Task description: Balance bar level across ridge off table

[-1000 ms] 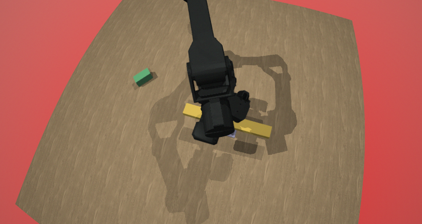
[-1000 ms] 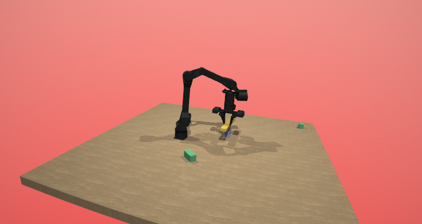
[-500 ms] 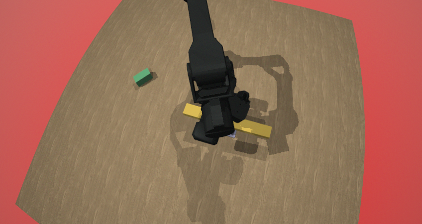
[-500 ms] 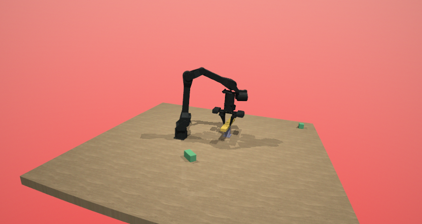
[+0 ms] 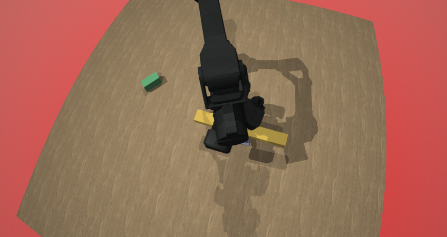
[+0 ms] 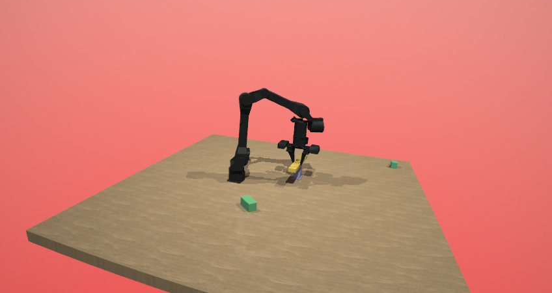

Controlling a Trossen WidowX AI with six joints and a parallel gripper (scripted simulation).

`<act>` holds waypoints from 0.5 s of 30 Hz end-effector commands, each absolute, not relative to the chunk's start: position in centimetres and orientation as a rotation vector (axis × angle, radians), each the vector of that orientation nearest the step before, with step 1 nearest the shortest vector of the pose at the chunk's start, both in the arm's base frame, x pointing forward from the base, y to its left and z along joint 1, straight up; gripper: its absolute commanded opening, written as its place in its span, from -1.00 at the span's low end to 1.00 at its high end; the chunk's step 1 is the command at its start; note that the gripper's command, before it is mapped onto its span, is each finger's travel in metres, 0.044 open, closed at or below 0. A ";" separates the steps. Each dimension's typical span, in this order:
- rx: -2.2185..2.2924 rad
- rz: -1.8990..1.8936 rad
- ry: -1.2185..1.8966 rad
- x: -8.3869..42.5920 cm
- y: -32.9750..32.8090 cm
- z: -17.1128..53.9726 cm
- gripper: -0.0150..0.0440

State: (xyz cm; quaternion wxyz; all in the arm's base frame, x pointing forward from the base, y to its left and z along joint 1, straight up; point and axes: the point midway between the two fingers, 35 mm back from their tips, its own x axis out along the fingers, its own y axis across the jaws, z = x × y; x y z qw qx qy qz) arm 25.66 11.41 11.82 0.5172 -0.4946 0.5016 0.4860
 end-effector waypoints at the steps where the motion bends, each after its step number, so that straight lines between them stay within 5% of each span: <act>1: -1.187 1.171 1.199 25.7 11.5 11.8 -0.49; 15: -1.187 1.171 1.199 25.7 11.5 11.7 -0.49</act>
